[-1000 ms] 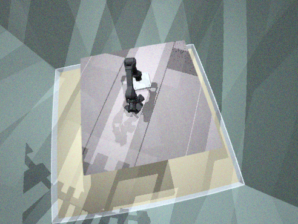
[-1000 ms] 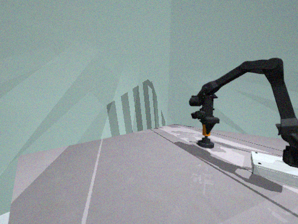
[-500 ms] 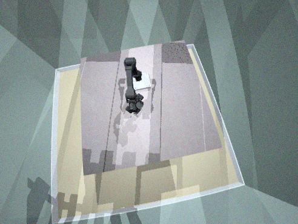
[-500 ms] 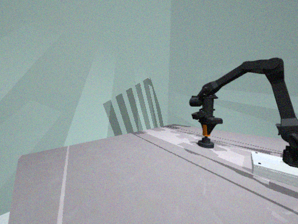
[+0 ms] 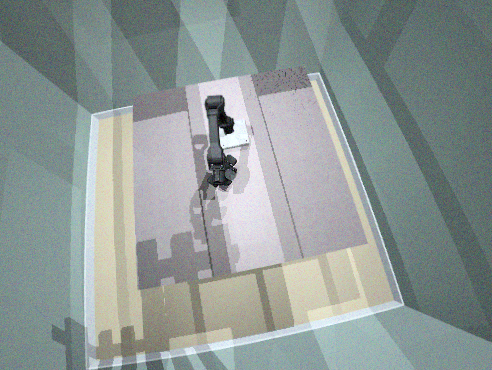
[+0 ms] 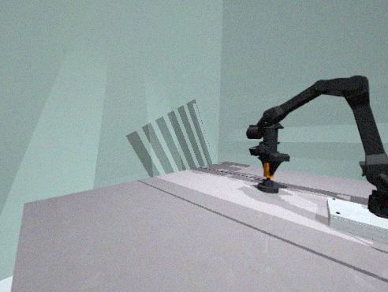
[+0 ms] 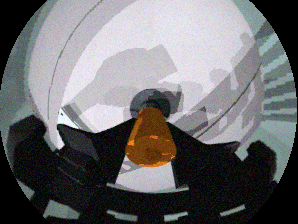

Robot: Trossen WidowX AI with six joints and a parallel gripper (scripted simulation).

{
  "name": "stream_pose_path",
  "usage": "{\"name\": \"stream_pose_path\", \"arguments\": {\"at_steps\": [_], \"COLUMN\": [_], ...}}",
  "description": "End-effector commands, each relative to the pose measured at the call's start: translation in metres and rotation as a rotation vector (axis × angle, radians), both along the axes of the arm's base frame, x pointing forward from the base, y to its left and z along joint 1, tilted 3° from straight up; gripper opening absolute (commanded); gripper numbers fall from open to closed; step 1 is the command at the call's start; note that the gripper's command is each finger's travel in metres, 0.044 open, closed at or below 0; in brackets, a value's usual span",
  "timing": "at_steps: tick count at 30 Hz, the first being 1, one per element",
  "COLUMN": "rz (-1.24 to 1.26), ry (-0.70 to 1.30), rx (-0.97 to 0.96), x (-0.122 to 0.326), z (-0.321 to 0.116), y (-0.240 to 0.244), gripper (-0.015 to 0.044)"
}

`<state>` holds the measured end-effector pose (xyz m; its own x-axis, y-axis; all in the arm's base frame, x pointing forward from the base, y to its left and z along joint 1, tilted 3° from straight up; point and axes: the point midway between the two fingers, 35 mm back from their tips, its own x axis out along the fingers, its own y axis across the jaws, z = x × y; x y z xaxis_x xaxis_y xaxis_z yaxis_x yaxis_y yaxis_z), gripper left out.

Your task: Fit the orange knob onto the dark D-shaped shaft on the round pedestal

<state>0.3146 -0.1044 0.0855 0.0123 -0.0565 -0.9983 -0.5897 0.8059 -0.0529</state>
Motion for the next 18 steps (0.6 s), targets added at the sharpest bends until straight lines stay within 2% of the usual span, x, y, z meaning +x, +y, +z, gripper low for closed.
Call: {"name": "stream_pose_path", "arguments": {"at_steps": [1, 9, 18], "rz": [0.004, 0.203, 0.213], "ry": [-0.001, 0.011, 0.011], "rx": [-0.002, -0.004, -0.004], "x": [0.0008, 0.0003, -0.0011], "z": [0.0035, 0.0019, -0.0007], "y": [-0.0003, -0.0001, 0.0003], "gripper": [0.0, 0.0, 0.0]}}
